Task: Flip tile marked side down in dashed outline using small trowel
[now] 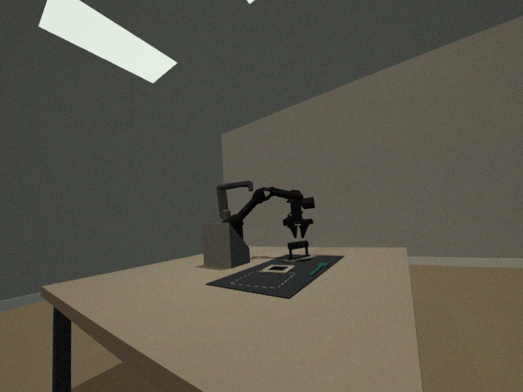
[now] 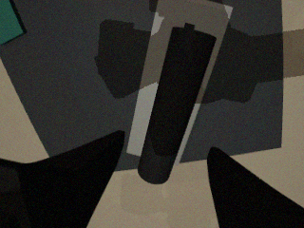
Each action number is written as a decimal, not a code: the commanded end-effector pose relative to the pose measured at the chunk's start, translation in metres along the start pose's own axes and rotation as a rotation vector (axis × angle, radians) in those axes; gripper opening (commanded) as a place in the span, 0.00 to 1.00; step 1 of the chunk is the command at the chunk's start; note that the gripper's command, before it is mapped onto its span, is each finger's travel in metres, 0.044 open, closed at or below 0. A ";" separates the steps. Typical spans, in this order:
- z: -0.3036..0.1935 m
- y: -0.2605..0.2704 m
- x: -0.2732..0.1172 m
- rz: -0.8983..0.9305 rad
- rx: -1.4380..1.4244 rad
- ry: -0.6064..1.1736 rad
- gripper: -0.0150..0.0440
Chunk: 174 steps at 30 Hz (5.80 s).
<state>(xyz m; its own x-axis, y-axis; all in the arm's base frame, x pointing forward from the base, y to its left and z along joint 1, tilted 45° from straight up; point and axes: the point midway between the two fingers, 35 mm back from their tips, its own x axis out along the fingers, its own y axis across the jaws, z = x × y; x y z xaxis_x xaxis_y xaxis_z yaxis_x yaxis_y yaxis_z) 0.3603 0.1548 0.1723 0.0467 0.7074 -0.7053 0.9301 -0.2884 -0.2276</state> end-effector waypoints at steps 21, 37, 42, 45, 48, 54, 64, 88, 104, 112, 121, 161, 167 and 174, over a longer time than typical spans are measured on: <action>0.003 -0.006 -0.002 0.093 -0.464 -0.103 0.76; 0.000 -0.016 0.008 0.153 -0.992 -0.235 0.76; 0.002 -0.017 0.011 0.172 -1.153 -0.281 0.76; 0.003 -0.018 0.012 0.181 -1.248 -0.311 0.76; 0.002 -0.023 0.016 0.180 -1.344 -0.340 0.76; 0.002 -0.028 0.020 0.181 -1.473 -0.386 0.76; 0.007 -0.031 0.026 0.182 -1.781 -0.530 0.76; 0.018 -0.041 0.031 0.089 -2.472 -0.973 0.76; 0.024 -0.049 0.029 -0.050 -2.783 -1.282 0.76; 0.024 -0.044 0.034 -0.049 -2.782 -1.281 0.76; 0.024 -0.033 0.043 -0.049 -2.784 -1.279 0.76; 0.028 -0.003 0.069 -0.049 -2.793 -1.271 0.41; 0.028 -0.003 0.069 -0.049 -2.793 -1.271 0.34; 0.028 -0.003 0.069 -0.049 -2.793 -1.271 0.26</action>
<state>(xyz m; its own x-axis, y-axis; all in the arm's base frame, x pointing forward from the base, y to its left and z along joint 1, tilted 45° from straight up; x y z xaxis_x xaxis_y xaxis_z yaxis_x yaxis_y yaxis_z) 0.3498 0.1863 0.1049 0.7072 0.2082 -0.6757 -0.5535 0.7576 -0.3459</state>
